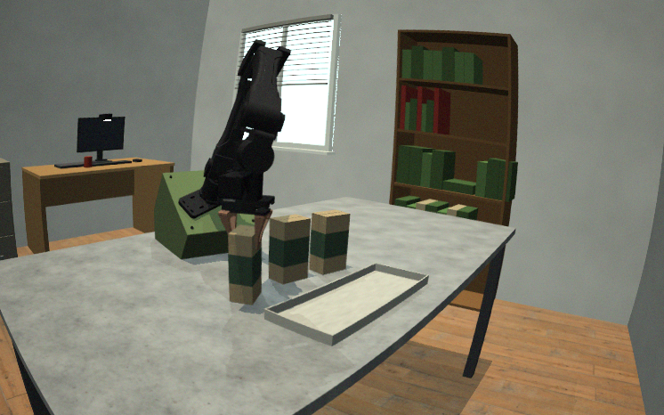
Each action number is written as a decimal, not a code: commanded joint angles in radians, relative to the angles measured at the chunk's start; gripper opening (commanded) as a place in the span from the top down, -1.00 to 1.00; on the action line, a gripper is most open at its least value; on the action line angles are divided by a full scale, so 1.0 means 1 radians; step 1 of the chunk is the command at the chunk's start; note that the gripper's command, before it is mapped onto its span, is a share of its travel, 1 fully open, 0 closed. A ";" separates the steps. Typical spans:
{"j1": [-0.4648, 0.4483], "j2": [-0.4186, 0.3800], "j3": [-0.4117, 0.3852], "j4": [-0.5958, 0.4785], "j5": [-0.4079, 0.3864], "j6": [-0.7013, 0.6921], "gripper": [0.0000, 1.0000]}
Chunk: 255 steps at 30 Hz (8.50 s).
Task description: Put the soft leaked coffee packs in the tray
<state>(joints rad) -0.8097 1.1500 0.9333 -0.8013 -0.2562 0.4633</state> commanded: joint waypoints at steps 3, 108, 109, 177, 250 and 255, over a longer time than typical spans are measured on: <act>0.003 -0.006 -0.008 0.008 0.010 0.002 0.52; -0.142 -0.092 0.263 -0.383 -0.070 -0.120 -0.55; -0.143 -0.091 0.264 -0.384 -0.070 -0.122 -0.55; 1.021 -0.324 0.022 -0.380 0.574 1.513 -0.55; 0.934 -0.264 -0.104 -0.182 0.520 1.428 -0.55; 0.918 -0.255 -0.133 -0.144 0.510 1.414 -0.55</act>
<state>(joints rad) 0.1238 0.8764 0.8284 -0.9752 0.2626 1.8915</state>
